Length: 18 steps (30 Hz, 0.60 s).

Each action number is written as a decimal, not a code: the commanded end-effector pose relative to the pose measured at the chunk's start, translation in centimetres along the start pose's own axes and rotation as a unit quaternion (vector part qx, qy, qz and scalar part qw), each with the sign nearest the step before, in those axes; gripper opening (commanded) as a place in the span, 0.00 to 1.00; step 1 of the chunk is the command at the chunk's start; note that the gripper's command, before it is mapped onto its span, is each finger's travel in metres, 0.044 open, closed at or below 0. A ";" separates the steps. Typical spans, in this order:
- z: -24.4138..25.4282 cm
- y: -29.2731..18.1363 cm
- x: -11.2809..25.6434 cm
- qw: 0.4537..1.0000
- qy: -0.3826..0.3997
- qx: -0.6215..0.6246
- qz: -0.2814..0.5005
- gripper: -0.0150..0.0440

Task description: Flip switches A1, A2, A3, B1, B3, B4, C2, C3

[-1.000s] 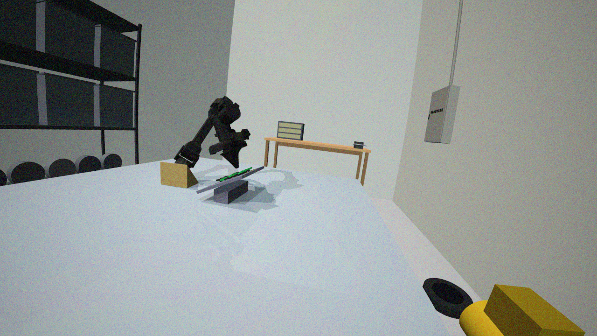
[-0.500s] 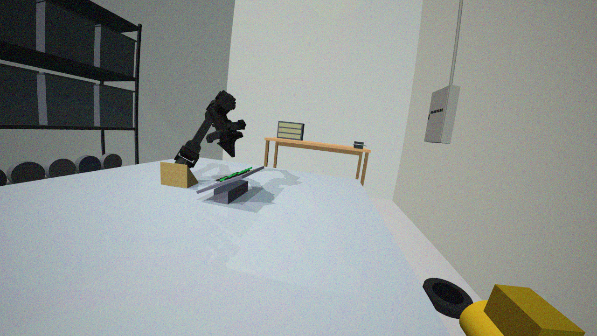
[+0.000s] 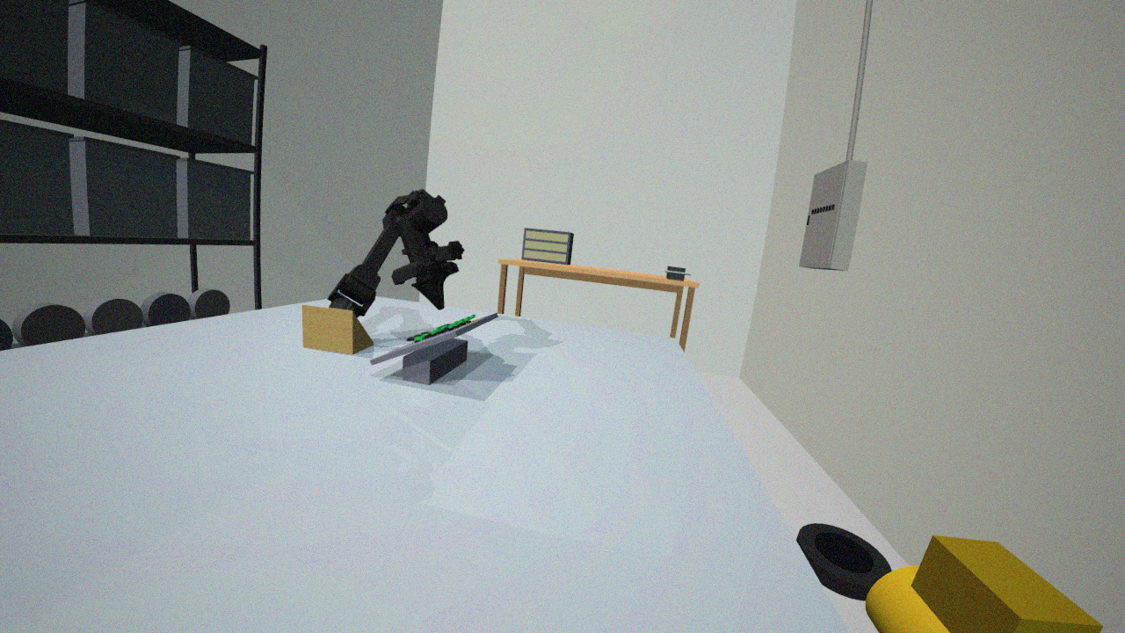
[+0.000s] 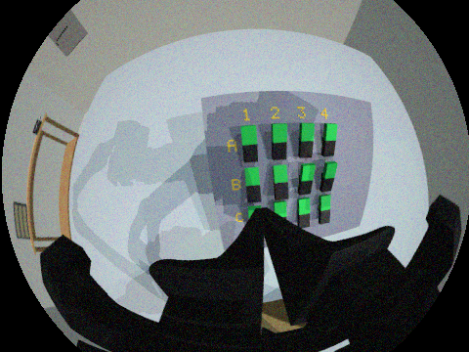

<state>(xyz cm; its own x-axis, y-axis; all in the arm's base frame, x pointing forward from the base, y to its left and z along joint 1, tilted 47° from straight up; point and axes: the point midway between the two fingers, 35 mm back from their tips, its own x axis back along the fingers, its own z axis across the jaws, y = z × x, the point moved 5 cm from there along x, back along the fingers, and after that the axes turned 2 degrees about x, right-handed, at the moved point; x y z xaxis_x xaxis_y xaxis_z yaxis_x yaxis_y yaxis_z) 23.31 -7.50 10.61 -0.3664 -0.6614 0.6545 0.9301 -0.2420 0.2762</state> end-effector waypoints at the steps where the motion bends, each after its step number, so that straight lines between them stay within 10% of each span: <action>1: 0.2 -0.2 -0.9 1.000 0.002 -0.001 -0.008 0.25; 18: 0.2 -0.2 -3.0 1.000 0.003 -0.001 -0.008 0.25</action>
<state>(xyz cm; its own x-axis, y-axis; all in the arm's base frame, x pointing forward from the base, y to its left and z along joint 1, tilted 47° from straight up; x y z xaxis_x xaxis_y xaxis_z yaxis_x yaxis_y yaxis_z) 24.15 -5.82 9.19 -0.3830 -0.6552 0.6512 0.9233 -0.2490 0.2925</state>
